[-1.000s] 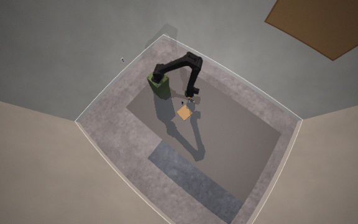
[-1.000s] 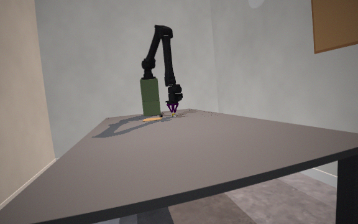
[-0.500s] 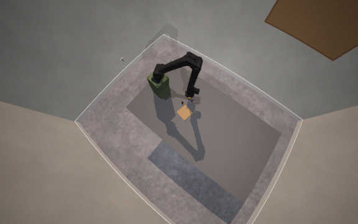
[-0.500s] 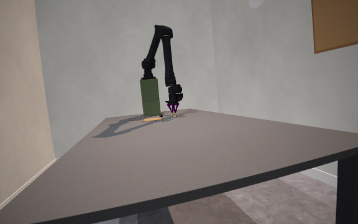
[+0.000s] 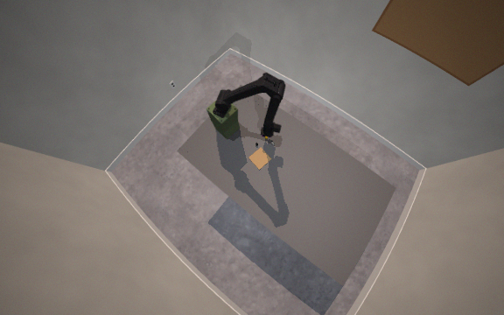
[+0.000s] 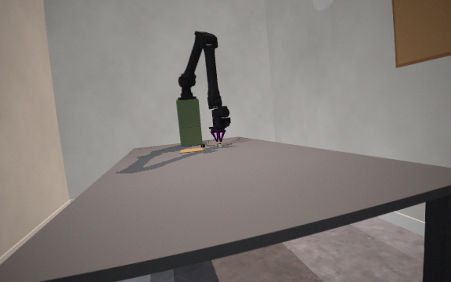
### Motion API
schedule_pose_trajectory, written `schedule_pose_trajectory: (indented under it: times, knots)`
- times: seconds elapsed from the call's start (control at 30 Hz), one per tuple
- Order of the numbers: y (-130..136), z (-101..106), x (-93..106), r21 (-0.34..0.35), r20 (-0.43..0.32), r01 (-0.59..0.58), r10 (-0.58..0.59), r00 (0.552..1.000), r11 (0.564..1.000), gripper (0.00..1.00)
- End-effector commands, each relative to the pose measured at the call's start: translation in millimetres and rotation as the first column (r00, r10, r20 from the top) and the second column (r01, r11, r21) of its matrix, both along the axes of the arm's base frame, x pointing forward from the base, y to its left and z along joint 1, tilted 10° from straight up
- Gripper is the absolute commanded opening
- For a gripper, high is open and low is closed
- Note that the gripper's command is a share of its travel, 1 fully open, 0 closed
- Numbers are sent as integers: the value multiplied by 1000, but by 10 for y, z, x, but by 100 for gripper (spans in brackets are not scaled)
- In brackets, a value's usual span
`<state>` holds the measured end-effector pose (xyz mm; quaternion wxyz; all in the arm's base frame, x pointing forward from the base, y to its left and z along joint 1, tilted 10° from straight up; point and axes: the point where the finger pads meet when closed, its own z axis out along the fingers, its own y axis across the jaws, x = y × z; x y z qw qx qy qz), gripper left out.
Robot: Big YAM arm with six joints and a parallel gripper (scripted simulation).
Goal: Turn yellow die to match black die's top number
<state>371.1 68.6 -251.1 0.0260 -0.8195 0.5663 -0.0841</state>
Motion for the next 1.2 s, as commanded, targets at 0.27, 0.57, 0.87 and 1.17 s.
schedule_pose_trajectory:
  times: [0.27,0.57,0.87,1.17]
  knots:
    - [0,30,75,7,9,-5,5,1000,1000,34]
    - [0,30,75,7,9,-5,5,1000,1000,34]
    - [0,30,75,7,10,-5,5,1000,1000,34]
    - [-16,12,13,7,8,-4,4,1000,1000,34]
